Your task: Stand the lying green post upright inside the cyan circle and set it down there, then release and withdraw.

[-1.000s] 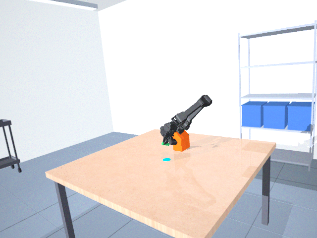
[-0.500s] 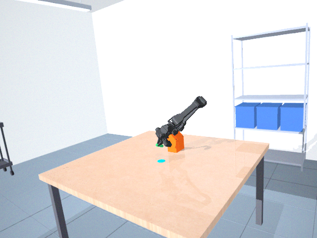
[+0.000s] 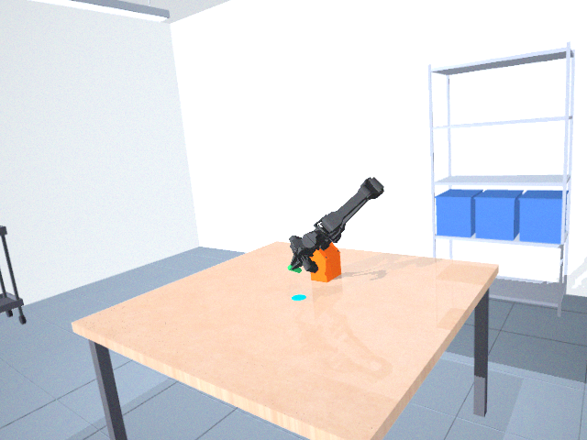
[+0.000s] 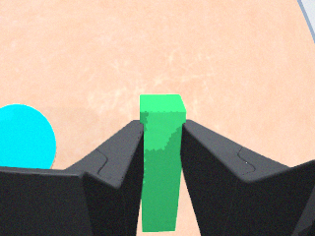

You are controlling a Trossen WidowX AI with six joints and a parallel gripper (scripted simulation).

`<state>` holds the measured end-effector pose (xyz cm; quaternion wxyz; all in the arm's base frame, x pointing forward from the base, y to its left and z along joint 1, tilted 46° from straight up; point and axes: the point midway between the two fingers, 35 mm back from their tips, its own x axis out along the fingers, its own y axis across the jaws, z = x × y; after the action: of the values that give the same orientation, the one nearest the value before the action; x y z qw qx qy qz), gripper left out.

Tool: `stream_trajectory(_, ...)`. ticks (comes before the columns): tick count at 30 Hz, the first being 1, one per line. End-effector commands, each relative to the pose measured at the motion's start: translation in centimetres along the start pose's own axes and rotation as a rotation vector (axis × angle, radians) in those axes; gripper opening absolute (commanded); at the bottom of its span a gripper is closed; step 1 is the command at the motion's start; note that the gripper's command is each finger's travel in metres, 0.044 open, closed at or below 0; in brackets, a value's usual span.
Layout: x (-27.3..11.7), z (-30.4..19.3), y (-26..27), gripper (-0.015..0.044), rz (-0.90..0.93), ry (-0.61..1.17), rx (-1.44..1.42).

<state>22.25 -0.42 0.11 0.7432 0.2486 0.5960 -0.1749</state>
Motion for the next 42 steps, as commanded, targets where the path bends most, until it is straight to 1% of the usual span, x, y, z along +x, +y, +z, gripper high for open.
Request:
stream_trajectory(1, -0.12, 0.09, -0.03, 0.0022, -0.007, -0.035, 0.013)
stream_trajectory(42, -0.64, 0.39, 0.27, 0.0022, -0.006, -0.284, 0.106)
